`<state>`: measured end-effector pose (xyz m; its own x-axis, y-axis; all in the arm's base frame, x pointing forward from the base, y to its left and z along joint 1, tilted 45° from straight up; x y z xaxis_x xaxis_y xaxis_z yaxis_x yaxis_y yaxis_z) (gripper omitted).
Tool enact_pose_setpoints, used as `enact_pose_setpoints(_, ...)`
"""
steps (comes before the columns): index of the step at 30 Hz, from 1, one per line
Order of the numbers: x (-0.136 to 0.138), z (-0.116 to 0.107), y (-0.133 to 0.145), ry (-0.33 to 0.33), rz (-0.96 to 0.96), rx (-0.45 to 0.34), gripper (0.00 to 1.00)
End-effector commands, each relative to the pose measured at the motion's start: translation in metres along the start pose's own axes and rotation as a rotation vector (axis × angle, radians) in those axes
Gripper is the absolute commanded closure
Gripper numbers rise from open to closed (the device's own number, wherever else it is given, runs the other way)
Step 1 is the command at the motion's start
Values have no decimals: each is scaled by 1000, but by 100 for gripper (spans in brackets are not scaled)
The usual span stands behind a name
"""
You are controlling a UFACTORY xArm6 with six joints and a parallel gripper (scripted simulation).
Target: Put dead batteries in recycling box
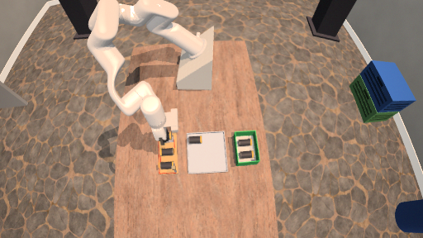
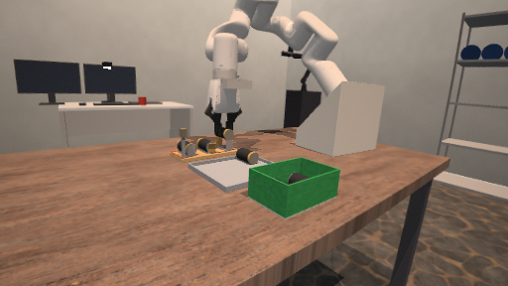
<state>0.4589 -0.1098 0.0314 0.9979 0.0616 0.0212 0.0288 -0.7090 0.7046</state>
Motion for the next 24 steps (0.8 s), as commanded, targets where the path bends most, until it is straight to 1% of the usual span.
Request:
enact_pose_setpoints(1,1,-1,0,3,1,0,72)
enact_pose_setpoints(12,1,2,0,3,1,0,72)
enact_pose_setpoints(24,1,22,0,3,1,0,72)
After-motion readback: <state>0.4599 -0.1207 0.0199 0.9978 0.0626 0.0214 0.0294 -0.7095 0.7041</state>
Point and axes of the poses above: the point where the finger pads meet when closed, its own z axis out along the fingers, its own x axis across the jaws, y = z × x, the point moved 1 cm from there along -z, back along the fingers, and after that the axes turned 9 degrees about z, right-handed, at the moved point
